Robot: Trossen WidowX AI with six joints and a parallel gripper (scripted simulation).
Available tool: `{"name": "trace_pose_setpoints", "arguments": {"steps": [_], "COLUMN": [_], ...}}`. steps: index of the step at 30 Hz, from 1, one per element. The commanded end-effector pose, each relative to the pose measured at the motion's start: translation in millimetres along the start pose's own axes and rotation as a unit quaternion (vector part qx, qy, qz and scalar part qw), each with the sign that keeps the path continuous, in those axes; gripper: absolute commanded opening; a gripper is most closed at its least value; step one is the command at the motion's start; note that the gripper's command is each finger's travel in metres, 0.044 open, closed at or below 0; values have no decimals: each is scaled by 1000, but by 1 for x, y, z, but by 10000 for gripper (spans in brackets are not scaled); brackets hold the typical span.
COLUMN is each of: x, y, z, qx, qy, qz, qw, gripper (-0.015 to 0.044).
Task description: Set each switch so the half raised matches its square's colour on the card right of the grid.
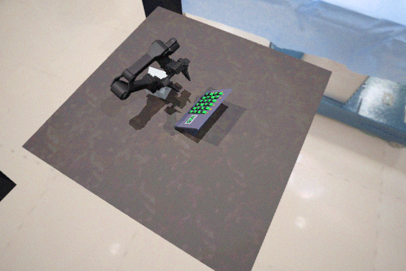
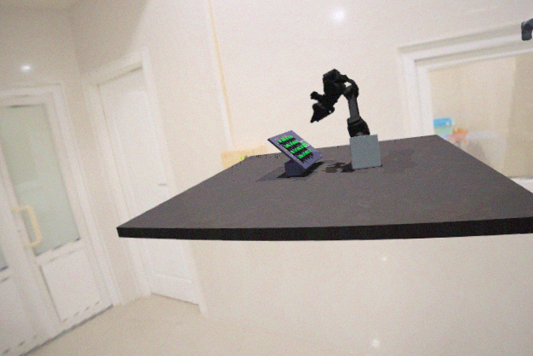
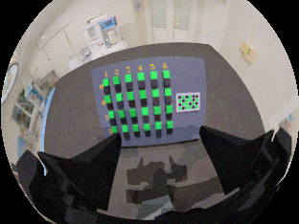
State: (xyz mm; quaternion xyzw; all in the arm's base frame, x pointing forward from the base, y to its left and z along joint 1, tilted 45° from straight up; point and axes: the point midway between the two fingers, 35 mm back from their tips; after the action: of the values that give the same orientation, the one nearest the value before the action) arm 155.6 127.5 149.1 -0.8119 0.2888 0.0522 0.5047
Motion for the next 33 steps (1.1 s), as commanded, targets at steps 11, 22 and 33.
{"name": "trace_pose_setpoints", "arguments": {"steps": [11, 22, 33], "x": [78, 97, 121], "y": [-34, -34, -34], "z": [33, 34, 31], "qx": [-15, -14, -15], "qy": [9, 8, 8], "qz": [9, 4, -6], "qw": [1000, 1000, 1000], "gripper": [111, 0, 0]}}
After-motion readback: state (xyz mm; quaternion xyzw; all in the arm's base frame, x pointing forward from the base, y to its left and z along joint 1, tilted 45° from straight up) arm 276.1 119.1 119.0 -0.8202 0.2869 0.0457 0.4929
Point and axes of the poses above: the point midway between the two fingers, 35 mm back from their tips, its own x axis out along the fingers, its own z axis across the jaws, y = z × x, and after that the axes turned 13 degrees about x, right-handed
